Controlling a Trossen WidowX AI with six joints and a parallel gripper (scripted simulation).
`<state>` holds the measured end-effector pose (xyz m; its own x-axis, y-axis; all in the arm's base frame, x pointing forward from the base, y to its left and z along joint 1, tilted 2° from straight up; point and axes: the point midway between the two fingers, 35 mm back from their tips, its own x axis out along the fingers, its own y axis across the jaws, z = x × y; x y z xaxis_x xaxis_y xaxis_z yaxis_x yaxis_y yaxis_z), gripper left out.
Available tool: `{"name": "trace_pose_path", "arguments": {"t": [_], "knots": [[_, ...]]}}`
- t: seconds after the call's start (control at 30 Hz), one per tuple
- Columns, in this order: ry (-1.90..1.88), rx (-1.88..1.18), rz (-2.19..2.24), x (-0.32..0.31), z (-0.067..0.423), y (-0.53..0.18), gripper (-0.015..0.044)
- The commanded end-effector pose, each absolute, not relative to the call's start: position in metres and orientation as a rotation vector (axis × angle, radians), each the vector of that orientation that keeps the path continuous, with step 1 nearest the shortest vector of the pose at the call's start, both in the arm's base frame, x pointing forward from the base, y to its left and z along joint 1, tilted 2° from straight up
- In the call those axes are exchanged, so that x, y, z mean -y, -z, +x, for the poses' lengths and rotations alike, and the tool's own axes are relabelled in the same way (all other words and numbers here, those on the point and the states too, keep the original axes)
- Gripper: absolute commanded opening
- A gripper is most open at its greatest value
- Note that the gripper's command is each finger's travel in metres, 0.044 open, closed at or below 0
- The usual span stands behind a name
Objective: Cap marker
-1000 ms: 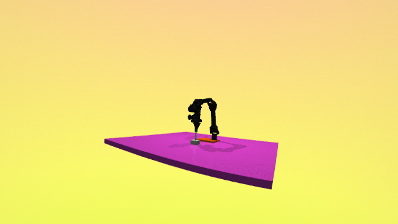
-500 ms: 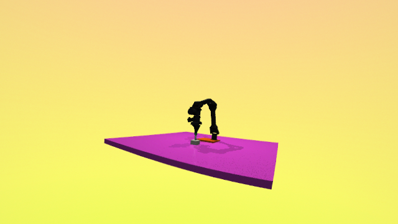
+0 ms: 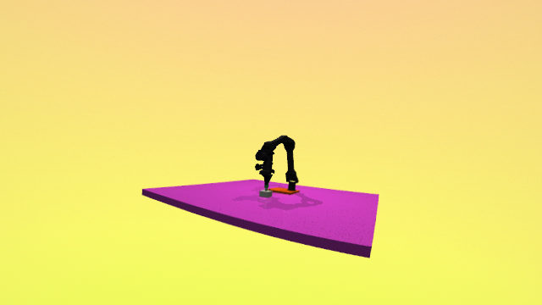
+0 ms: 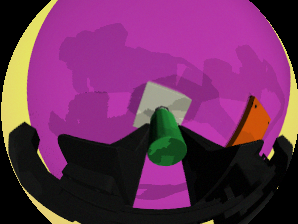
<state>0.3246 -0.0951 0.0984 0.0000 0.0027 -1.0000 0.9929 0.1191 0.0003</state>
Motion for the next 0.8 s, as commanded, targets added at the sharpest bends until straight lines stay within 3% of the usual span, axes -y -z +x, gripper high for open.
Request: {"name": "trace_pose_path", "arguments": {"t": [0.0,0.3,0.77], "knots": [[1.117,-1.264,1.119,0.0954,0.324,-0.0935,0.0],[1.117,-1.264,1.119,0.0953,0.3239,-0.0932,0.0],[1.119,-1.264,1.123,0.0949,0.3239,-0.0937,0.0367]]}}
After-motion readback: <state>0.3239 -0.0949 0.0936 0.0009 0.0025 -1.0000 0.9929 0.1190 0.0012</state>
